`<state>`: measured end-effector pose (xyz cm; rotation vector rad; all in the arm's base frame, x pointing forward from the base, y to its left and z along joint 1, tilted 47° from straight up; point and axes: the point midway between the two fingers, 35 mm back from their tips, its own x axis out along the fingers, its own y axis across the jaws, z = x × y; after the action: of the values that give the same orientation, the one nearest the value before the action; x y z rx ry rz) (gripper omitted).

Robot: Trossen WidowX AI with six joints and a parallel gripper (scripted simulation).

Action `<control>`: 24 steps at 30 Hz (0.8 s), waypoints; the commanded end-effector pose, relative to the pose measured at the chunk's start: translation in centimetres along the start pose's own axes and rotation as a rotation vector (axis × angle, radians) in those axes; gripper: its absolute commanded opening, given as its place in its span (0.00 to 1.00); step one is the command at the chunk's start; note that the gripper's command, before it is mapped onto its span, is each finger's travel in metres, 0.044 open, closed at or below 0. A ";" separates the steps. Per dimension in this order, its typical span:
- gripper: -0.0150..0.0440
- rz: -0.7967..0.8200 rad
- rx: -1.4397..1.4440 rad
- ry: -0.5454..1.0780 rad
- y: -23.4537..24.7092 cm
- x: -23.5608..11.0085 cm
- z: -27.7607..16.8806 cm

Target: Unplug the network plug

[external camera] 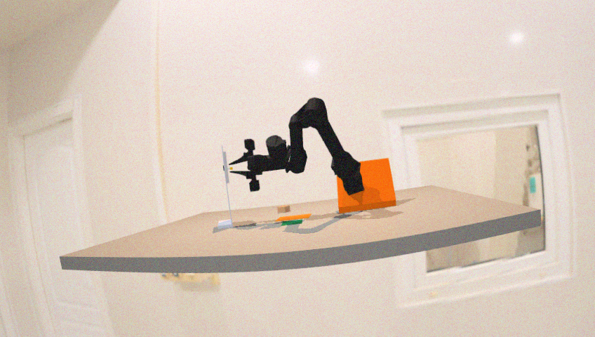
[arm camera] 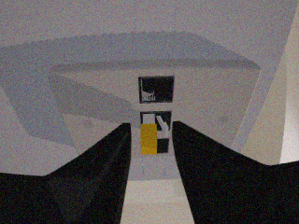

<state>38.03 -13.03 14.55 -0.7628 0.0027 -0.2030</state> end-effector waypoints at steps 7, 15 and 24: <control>0.33 -0.002 -0.004 0.002 0.0 0.1 0.0; 0.25 -0.002 -0.004 0.002 0.0 0.1 0.0; 0.25 -0.001 -0.004 0.002 0.0 -0.3 -0.1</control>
<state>38.04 -13.03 14.57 -0.7634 0.0024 -0.2057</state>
